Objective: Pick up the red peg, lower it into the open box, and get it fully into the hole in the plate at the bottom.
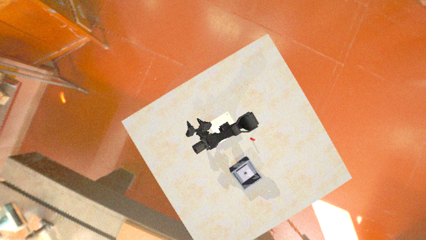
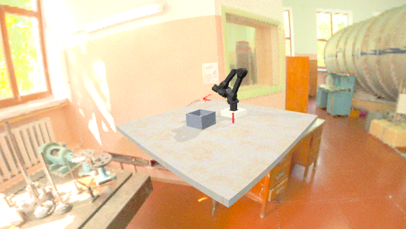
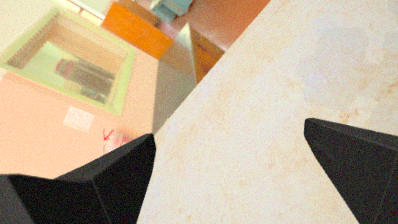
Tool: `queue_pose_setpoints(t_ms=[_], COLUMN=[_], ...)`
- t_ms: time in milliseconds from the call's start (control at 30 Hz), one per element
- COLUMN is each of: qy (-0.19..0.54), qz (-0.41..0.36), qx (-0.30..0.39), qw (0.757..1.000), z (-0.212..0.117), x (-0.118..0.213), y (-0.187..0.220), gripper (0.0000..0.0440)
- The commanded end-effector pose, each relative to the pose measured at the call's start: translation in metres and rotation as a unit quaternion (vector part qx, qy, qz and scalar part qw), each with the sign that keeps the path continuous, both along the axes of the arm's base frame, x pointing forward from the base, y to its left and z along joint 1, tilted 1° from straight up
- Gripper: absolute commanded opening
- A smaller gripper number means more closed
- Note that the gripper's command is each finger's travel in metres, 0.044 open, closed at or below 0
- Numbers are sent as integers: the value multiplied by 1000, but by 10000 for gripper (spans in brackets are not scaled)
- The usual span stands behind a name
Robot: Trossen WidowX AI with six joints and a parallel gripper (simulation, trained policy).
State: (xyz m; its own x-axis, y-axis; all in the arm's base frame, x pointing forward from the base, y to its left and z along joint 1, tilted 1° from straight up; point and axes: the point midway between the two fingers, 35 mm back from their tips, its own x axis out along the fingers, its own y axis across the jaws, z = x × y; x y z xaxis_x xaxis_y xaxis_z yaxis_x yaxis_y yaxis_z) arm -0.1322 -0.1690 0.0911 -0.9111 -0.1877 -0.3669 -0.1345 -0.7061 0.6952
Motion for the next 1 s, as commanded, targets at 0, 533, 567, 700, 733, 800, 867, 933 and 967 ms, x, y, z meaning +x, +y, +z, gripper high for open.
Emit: queue_pose_setpoints(t_ms=[0, 533, 567, 700, 733, 800, 867, 933, 967], qy=[-4, -61, -64, -73, -75, -79, -83, -86, -87], qz=[8, 271, 287, 353, 369, 401, 432, 463, 478], qx=[-11, -31, -30, -23, -21, -16, -10, -2, 2], qw=[1000, 960, 955, 932, 926, 912, 898, 882, 874], z=[3, 62, 66, 81, 84, 90, 96, 101, 103], x=[3, 105, 113, 143, 150, 165, 180, 194, 201], y=[-6, -81, -83, -87, -87, -87, -85, -83, -81], gripper=[424, 440, 440, 440, 440, 440, 440, 440, 440])
